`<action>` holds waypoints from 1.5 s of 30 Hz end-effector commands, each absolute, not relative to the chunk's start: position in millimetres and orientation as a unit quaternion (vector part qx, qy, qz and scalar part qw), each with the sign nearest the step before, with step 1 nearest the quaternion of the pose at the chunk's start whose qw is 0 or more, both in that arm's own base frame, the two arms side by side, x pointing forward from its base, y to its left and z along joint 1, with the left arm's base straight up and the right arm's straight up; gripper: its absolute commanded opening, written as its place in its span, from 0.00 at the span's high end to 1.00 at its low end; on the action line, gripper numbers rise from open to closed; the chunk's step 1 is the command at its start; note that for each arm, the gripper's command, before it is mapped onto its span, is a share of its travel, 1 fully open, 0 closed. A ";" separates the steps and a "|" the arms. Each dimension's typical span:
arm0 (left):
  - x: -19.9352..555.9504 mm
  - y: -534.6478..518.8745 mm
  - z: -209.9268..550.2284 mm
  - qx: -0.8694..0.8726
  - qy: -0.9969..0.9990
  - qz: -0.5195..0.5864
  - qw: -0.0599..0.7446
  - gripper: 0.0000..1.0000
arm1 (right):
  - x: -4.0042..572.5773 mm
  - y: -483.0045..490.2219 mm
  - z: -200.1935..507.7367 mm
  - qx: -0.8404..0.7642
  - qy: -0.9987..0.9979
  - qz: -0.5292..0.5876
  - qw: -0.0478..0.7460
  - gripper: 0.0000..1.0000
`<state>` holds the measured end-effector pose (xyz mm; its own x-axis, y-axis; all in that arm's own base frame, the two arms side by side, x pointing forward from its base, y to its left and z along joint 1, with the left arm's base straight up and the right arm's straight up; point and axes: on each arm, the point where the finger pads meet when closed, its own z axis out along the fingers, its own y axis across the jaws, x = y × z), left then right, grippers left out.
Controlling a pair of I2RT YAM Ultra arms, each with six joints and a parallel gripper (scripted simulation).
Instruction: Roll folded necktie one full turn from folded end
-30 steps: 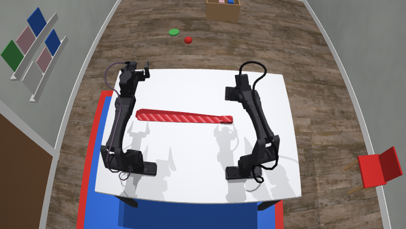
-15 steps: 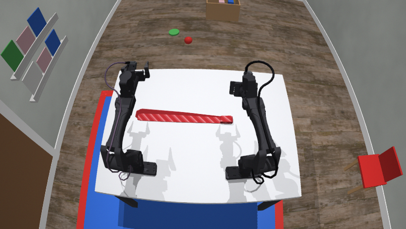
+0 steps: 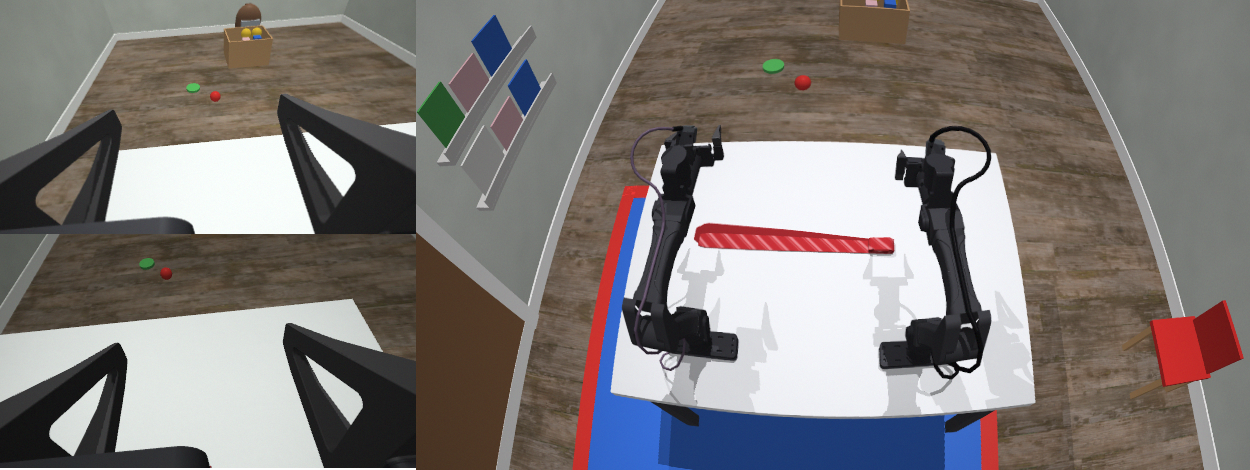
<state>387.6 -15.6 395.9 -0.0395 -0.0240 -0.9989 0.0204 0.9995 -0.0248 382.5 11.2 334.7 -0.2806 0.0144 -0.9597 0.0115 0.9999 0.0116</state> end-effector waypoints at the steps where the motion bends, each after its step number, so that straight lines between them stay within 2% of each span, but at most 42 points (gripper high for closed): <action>1: 385.0 -13.0 414.9 -0.006 0.706 -0.020 0.707 0.00 | 383.7 7.1 373.5 0.001 0.750 0.002 0.662 0.01; 16: 385.0 -13.0 414.9 -0.006 0.706 -0.020 0.707 0.00 | 387.8 0.0 399.1 -0.003 0.707 -0.002 0.707 0.00; 45: 385.0 -13.0 414.9 -0.006 0.706 -0.020 0.707 0.00 | 388.0 -0.2 400.1 -0.003 0.705 -0.002 0.709 0.00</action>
<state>387.6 -15.6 395.9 -0.0395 -0.0240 -0.9989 0.0204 0.9995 -0.0248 393.3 0.7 387.5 -0.0396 -0.0001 -0.9992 0.0002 1.0000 -0.0002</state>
